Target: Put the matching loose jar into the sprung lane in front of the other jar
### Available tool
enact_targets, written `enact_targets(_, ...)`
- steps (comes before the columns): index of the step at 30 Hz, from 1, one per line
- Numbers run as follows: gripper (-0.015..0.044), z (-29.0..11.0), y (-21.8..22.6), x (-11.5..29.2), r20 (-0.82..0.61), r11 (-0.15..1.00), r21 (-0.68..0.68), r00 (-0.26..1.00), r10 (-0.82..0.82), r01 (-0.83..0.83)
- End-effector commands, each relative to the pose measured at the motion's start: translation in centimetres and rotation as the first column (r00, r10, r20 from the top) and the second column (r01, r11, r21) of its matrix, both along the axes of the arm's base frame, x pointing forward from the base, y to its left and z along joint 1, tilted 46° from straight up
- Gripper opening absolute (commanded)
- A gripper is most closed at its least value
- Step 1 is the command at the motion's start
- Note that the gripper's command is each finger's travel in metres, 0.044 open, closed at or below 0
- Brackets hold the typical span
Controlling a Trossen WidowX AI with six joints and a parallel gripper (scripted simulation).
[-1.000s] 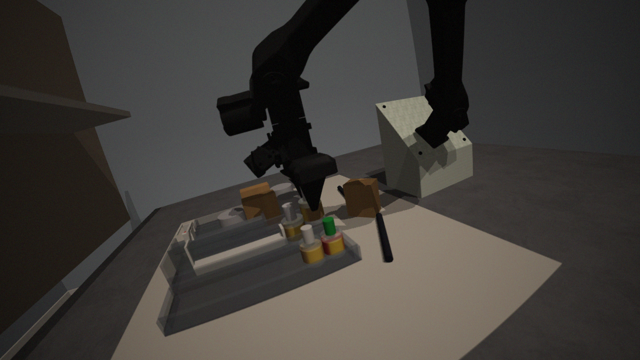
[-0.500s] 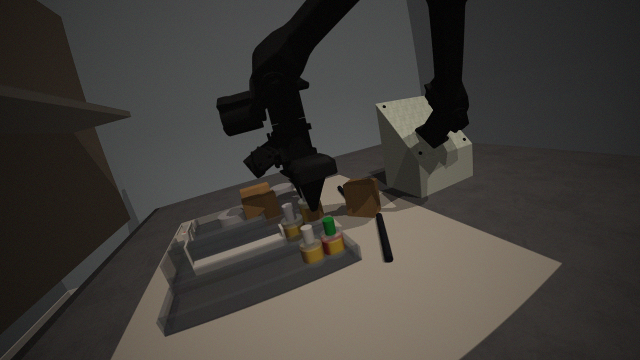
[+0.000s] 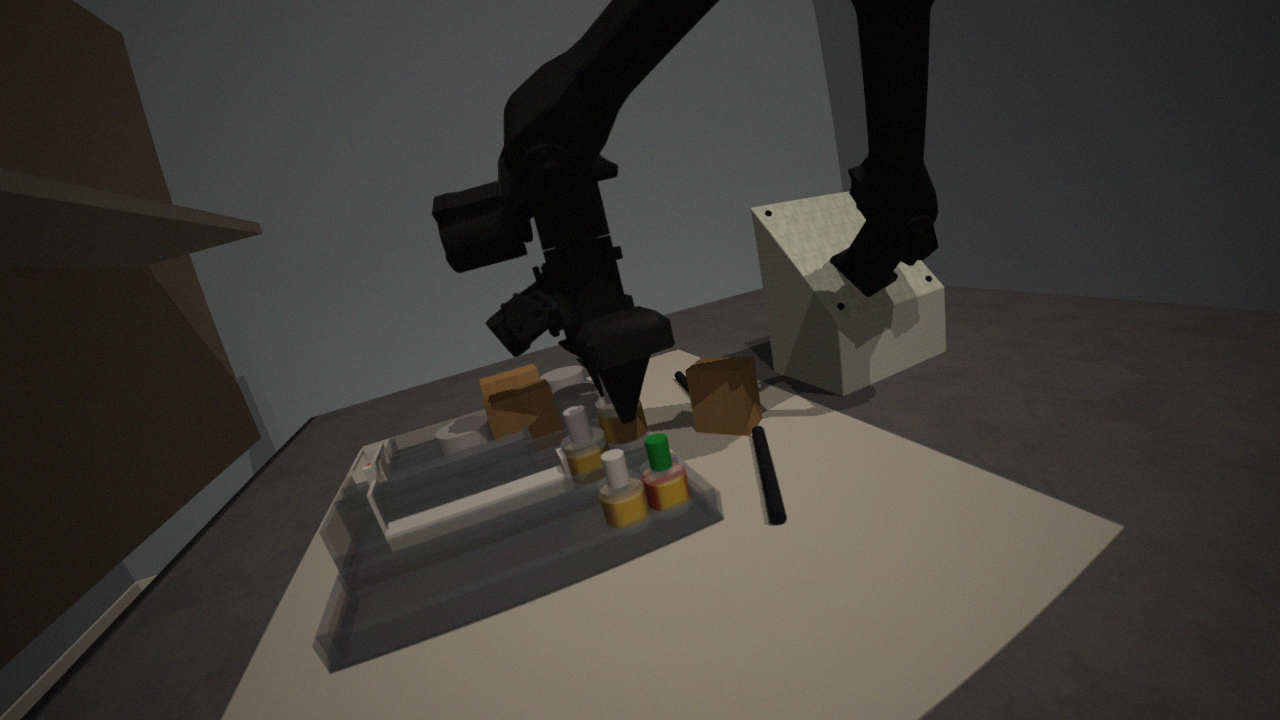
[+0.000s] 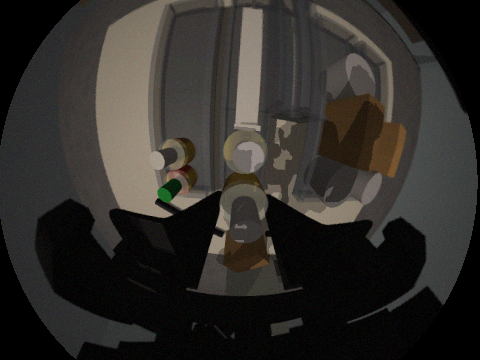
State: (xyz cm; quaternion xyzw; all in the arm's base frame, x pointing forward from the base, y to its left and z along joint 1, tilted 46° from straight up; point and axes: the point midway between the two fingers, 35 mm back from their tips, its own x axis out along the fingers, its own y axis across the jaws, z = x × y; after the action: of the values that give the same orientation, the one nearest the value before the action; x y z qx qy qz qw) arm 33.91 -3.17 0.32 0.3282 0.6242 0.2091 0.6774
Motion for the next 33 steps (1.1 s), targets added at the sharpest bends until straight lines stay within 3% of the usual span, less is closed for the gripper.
enact_targets(1,0.0,0.31,-0.12,0.77,0.028,1.0,0.002,1.0,-0.004,0.004)
enact_targets(33,0.0,0.32,-0.19,1.17,0.029,1.0,0.002,1.0,-0.004,0.004)
